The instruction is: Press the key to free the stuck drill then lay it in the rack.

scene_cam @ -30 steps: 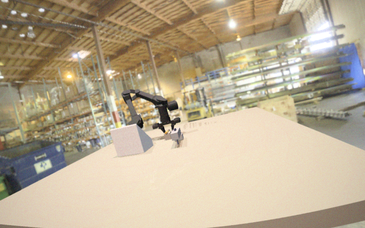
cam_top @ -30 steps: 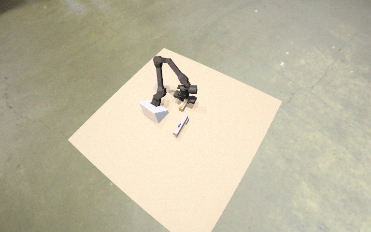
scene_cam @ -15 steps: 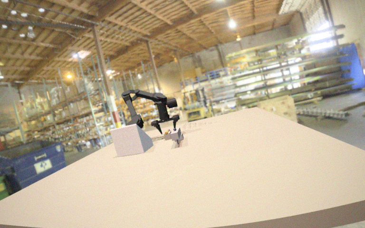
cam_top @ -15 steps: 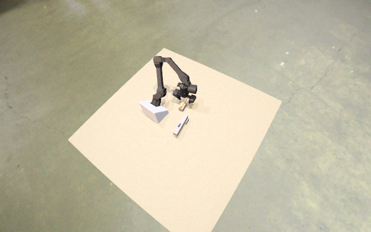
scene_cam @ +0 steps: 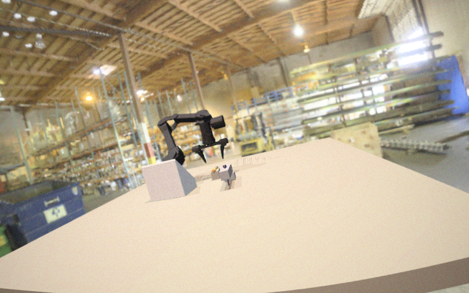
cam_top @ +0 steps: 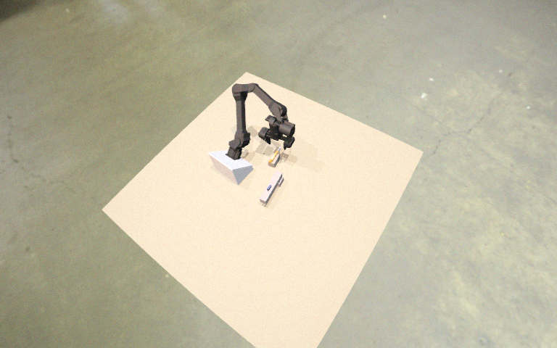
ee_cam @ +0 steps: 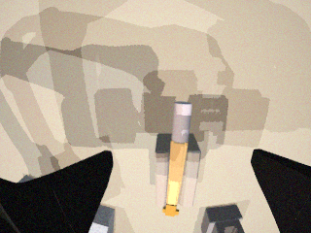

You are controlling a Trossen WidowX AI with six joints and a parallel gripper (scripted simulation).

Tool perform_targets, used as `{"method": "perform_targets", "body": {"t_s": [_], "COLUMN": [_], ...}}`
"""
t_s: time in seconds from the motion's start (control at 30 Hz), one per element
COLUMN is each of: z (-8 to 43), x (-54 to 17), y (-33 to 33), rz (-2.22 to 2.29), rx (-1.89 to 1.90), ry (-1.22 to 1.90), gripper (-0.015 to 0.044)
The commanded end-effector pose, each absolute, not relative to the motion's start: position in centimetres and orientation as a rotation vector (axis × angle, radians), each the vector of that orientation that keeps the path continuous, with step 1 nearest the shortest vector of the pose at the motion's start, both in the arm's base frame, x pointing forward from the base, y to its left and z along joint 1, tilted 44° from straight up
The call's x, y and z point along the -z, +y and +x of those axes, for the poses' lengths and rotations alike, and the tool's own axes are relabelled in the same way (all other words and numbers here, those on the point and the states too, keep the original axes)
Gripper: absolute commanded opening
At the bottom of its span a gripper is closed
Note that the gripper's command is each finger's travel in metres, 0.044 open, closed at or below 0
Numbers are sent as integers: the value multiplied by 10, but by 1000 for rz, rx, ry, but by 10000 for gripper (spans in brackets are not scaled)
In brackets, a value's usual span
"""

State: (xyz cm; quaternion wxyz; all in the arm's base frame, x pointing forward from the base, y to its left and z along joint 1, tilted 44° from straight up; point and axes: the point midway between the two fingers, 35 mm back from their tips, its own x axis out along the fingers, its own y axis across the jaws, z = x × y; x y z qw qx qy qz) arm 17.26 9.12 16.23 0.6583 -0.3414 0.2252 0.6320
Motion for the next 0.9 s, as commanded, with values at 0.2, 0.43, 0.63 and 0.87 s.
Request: {"method": "perform_targets", "body": {"t_s": [0.2, 0.43, 0.63, 0.87], "z": [283, 348, 390, 426], "x": [-154, -123, -110, -86], "y": [46, -15, -67, -154], "rz": [-587, -394, -285, -144], "rx": [-1089, -851, -667, -402], "ry": [559, 606, 580, 531], "gripper": [440, 440, 440, 440]}}
